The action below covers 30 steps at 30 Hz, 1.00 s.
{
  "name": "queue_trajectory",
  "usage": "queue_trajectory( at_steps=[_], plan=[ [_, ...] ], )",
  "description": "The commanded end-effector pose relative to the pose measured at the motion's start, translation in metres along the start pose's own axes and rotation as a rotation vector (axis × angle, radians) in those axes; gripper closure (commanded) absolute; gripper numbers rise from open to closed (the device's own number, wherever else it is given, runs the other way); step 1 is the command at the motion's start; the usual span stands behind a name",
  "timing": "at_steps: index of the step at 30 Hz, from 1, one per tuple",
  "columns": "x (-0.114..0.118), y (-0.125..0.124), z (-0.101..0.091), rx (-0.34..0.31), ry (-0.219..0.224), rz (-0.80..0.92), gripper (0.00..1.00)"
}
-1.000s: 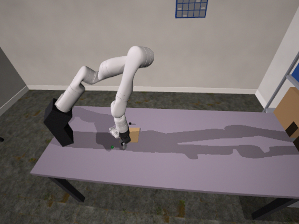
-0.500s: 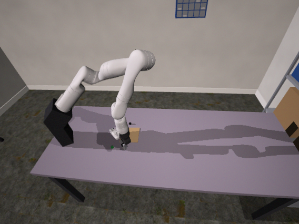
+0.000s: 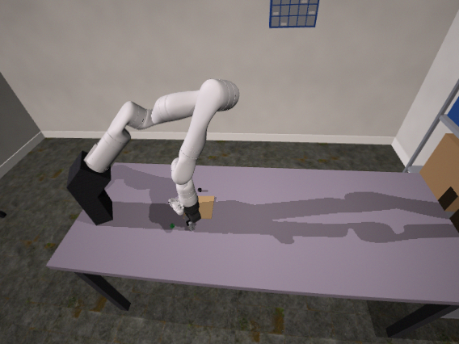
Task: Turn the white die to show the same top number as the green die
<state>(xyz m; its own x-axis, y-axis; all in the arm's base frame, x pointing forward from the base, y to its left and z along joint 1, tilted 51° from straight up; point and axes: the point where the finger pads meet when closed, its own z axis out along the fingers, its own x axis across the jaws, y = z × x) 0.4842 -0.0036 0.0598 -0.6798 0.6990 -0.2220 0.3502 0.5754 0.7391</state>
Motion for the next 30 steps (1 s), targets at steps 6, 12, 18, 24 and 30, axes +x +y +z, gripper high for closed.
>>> queue_trajectory(
  at_steps=[6, 12, 18, 24, 30],
  plan=[
    [-0.0031, -0.0006, 0.0008, -0.001, -0.007, 0.000, 0.36],
    [-0.0031, -0.0006, 0.0008, -0.001, -0.007, 0.000, 0.36],
    [-0.0031, -0.0006, 0.0008, -0.001, -0.007, 0.000, 0.36],
    [-0.0031, -0.0006, 0.0008, -0.001, -0.007, 0.000, 0.36],
    [-0.0031, -0.0006, 0.0008, -0.001, -0.007, 0.000, 0.66]
  ],
)
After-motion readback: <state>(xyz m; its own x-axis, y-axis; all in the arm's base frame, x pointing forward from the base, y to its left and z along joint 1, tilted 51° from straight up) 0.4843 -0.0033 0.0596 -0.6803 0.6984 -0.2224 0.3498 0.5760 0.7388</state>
